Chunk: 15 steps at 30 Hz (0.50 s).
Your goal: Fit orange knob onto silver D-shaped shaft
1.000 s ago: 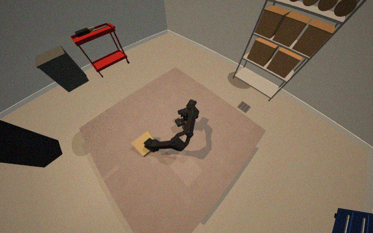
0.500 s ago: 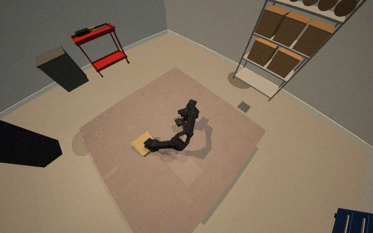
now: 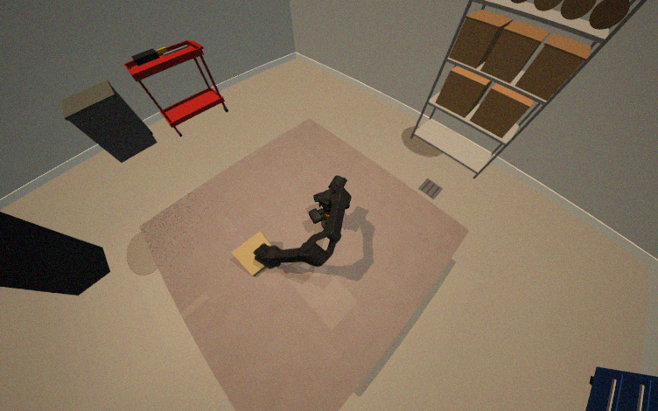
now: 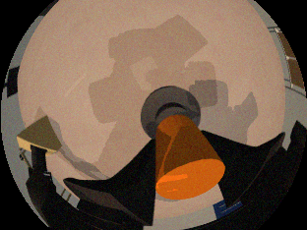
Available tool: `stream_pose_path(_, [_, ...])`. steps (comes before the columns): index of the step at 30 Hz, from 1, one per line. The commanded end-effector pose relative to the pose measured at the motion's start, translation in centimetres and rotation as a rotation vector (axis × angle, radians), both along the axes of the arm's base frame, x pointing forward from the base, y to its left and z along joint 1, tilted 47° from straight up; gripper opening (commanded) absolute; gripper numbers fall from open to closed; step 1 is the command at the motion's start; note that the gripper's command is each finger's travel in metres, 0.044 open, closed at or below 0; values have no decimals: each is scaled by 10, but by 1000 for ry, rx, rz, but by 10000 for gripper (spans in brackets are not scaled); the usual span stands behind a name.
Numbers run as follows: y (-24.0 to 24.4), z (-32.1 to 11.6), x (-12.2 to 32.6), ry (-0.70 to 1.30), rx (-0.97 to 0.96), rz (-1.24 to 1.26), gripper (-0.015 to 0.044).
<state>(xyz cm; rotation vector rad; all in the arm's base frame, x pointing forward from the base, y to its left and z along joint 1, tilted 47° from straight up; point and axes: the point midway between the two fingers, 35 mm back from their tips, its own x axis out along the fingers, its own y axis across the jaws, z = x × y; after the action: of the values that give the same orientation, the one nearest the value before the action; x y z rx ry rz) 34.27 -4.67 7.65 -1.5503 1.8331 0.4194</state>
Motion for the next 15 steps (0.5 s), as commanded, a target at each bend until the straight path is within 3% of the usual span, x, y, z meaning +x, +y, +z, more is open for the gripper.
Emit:
stream_pose_path(1, [1,3,2,-9,-1,4,0])
stream_pose_path(15, [-2,-1,3,-9,-1,4,0])
